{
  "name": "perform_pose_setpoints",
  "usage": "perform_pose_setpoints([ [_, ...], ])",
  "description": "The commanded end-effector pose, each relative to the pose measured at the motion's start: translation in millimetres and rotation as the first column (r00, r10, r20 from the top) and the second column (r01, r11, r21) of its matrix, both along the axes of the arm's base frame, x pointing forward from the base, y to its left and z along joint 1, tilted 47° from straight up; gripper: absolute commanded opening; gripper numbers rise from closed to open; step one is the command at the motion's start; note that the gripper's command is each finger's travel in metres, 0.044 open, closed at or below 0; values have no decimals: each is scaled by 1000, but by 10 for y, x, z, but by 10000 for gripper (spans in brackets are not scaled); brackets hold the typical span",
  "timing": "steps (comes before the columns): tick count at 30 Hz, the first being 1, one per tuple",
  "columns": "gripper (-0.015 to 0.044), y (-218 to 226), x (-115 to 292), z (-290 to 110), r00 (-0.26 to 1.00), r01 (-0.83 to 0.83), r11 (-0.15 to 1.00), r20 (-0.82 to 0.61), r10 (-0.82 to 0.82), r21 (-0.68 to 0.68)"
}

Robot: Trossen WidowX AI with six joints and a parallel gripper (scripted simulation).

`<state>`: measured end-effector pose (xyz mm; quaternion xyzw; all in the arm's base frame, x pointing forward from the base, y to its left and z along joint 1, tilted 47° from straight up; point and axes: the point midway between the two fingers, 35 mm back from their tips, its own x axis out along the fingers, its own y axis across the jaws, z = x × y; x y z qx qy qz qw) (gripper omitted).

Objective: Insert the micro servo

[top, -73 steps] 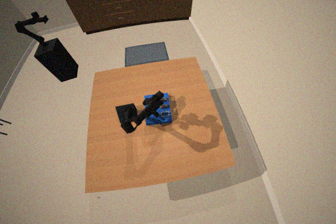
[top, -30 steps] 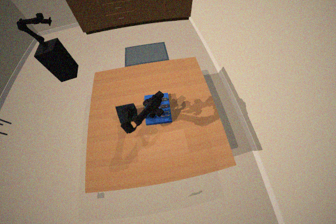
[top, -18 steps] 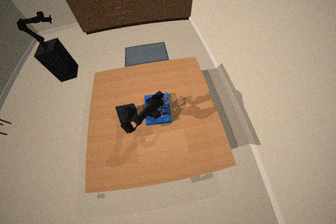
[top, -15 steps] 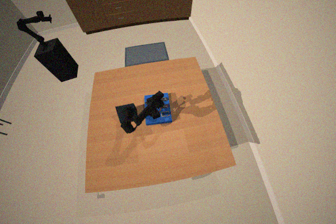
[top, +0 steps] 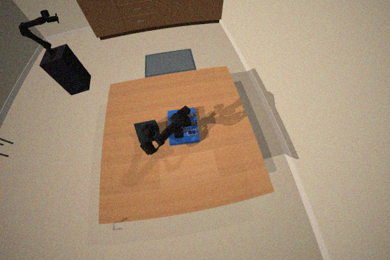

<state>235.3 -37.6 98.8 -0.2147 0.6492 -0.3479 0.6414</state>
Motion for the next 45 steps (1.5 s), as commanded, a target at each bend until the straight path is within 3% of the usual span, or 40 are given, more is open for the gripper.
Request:
perform_pose_setpoints([
  [1, 0, -15, 110, 15, 1000, 2, 1000, 10, -2, -5],
  [26, 0, -185, 1032, 99, 1000, 2, 1000, 15, -2, -6],
  [45, 0, -342, 1043, -28, 1000, 2, 1000, 16, -2, -7],
])
